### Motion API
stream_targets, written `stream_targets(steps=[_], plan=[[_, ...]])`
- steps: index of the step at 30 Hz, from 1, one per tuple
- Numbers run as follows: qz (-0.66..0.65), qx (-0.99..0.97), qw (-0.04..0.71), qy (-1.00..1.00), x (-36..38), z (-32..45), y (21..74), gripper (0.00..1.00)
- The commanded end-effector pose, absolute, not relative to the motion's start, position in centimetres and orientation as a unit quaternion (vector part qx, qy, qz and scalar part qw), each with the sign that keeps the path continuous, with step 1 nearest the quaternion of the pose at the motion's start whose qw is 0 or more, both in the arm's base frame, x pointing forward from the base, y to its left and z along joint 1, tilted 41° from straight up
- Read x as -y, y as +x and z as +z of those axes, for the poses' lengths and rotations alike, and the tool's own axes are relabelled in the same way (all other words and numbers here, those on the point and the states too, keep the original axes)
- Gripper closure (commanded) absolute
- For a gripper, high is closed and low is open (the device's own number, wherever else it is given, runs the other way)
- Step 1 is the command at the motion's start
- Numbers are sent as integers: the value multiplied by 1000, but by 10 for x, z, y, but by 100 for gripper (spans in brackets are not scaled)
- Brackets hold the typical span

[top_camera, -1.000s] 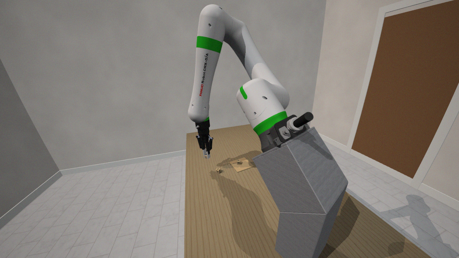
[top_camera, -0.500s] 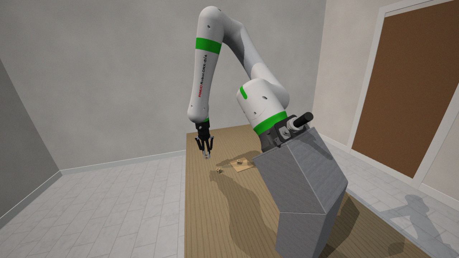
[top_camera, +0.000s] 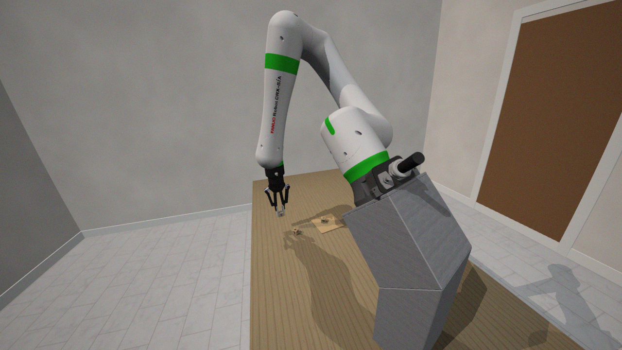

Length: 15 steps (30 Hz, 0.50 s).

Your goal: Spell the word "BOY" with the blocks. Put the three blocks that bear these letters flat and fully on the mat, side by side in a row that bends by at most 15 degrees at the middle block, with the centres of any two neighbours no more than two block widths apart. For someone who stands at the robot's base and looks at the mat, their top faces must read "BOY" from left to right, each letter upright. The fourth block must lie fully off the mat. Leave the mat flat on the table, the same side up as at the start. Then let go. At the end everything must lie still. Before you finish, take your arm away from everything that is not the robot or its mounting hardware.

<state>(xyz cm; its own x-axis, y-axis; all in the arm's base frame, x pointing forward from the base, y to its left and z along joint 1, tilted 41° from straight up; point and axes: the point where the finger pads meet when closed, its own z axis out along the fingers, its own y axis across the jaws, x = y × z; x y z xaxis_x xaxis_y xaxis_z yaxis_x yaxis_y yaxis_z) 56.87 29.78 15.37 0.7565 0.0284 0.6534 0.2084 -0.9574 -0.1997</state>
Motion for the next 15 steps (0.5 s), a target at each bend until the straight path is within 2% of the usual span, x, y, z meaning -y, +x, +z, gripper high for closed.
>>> stream_targets(steps=[1,15], plan=[[-338,130,112,-926,-298,153,570,87],[-354,322,37,-877,-300,148,574,87]])
